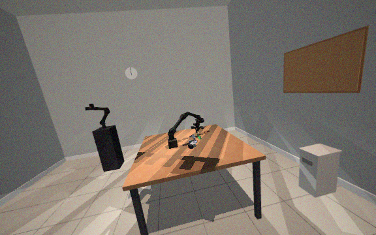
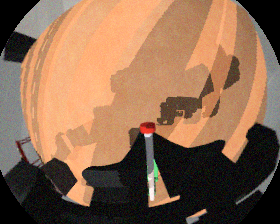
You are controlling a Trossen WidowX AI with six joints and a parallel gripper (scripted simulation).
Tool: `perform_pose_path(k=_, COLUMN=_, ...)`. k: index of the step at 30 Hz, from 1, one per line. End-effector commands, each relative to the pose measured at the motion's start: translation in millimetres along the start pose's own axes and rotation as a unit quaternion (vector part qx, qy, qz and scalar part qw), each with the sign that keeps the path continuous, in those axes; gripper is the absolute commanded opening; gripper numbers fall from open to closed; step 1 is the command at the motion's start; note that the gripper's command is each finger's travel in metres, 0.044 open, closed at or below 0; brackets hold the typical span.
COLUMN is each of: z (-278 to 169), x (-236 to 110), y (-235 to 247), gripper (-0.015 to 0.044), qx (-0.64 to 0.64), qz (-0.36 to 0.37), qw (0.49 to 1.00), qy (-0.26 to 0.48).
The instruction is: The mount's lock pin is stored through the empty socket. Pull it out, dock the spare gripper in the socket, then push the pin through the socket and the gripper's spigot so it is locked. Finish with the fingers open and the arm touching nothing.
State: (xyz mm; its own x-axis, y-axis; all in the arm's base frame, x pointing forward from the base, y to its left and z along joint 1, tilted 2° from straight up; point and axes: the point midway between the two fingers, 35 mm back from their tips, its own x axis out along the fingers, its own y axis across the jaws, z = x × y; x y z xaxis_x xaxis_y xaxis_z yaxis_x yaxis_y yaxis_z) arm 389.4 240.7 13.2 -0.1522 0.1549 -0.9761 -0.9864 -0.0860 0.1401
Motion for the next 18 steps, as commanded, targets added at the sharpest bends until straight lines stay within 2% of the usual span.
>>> perform_pose_path(k=1, z=-1.3, x=7.0, y=-0.1, gripper=0.0, qx=-0.002, qz=0.001, qw=1.0, qy=0.001)
perform_pose_path(k=18, z=-3.5, x=24.3, y=-3.4, gripper=0.0, qx=-0.002, qz=-0.002, qw=1.0, qy=0.0)
